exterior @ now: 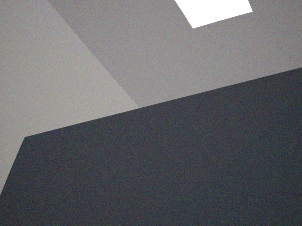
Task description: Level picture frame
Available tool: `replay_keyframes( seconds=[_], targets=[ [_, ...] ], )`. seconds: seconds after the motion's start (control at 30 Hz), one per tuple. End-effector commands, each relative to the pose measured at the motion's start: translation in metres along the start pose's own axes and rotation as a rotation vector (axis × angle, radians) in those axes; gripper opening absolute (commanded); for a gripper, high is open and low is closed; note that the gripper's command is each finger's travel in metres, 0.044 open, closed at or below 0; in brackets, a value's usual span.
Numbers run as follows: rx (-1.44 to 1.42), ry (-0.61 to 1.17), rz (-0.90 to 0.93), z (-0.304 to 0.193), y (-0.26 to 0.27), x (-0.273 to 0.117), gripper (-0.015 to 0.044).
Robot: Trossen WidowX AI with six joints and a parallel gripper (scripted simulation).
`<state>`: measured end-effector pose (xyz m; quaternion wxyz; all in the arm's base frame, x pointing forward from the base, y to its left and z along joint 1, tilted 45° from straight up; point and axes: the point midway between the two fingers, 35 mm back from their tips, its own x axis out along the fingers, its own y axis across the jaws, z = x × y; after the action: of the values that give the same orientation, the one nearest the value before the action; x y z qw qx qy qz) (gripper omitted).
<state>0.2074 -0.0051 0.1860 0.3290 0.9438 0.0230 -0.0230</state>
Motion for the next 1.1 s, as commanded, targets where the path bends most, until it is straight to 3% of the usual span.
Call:
replay_keyframes(
  seconds=[0.0, 0.53, 1.07],
  targets=[
    [0.0, 0.0, 0.0, 0.0, 0.0, 0.001, 0.026],
    [0.024, 0.019, 0.026, 0.007, -0.025, 0.064, 0.026],
    [0.034, 0.032, 0.039, 0.007, -0.035, 0.077, 0.026]
  ],
)
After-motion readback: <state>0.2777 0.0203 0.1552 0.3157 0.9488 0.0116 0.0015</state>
